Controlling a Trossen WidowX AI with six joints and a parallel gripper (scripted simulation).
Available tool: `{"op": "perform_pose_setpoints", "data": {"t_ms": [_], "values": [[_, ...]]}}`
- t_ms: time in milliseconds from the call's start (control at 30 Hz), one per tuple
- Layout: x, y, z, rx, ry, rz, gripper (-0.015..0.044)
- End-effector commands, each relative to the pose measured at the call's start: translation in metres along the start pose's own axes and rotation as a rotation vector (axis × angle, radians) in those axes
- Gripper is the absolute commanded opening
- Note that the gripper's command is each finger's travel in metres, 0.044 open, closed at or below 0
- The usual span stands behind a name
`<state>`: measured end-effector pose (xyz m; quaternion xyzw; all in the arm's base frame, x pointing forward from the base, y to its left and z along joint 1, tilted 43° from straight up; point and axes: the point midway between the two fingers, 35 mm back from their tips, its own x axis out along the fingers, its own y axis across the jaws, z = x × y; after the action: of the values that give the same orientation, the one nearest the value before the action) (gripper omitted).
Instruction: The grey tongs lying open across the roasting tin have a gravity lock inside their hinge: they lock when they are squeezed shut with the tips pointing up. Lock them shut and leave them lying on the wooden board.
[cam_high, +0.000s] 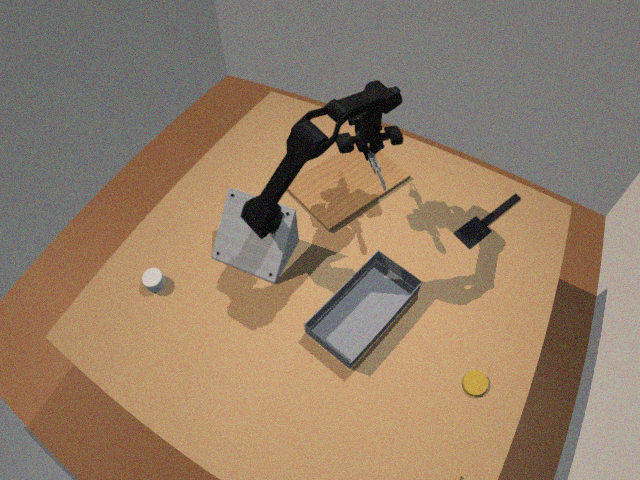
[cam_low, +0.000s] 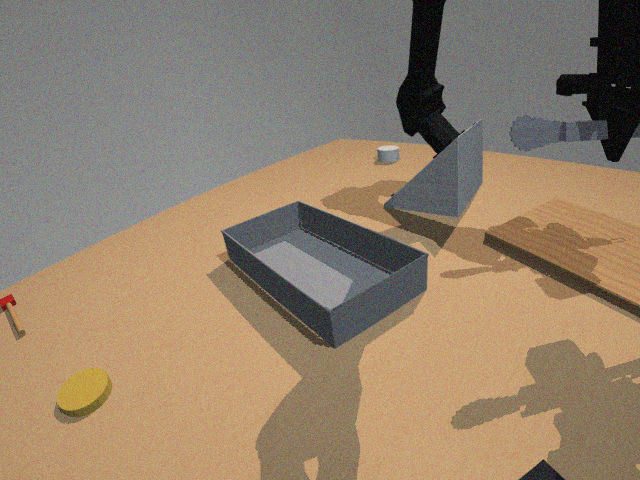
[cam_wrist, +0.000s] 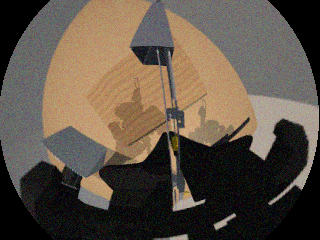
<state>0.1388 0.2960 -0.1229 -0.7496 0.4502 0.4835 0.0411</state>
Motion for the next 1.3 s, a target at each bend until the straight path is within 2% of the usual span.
{"op": "perform_pose_setpoints", "data": {"t_ms": [0,1267], "values": [[0.001,0.003,0.009,-0.161,-0.004,0.0,-0.015],[0.008,0.032,0.067,-1.61,-0.005,0.012,-0.015]]}}
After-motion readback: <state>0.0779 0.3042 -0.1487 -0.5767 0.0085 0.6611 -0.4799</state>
